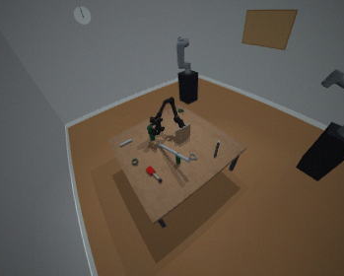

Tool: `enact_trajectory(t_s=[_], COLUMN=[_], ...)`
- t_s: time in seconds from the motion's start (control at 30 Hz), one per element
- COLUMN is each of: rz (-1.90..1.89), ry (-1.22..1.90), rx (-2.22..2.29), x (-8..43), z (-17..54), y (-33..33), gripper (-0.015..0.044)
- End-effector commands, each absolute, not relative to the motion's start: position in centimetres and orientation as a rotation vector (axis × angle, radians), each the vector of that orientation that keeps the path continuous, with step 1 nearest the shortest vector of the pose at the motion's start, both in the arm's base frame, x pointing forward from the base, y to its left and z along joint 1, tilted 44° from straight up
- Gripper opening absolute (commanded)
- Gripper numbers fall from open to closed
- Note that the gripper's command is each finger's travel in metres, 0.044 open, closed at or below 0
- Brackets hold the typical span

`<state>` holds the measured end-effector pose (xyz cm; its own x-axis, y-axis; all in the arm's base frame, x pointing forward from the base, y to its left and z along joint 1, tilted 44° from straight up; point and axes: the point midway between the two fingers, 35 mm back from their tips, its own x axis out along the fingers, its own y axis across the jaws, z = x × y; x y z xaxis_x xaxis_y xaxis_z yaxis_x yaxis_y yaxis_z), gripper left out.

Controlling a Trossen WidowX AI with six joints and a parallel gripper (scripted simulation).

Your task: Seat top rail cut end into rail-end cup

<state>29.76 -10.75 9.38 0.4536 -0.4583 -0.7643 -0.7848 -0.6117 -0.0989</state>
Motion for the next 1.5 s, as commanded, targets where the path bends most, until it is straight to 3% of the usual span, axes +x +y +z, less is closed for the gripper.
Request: enact_trajectory(t_s=[0.0, 0.3, 0.4, 0.5, 1.47], rz=[0.998, 0.998, 0.998, 0.971, 0.74], ry=[1.035, 1.035, 1.035, 1.045, 1.126], rx=[-2.27, -2.27, -2.27, -2.262, -2.183], x=[29.9, 29.9, 29.9, 30.1, 31.8], z=[9.2, 9.2, 9.2, 9.1, 8.7], y=[-10.8, -10.8, -10.8, -10.8, -10.3], gripper=[0.0335, 0.0099, 0.0079, 0.0, 0.0])
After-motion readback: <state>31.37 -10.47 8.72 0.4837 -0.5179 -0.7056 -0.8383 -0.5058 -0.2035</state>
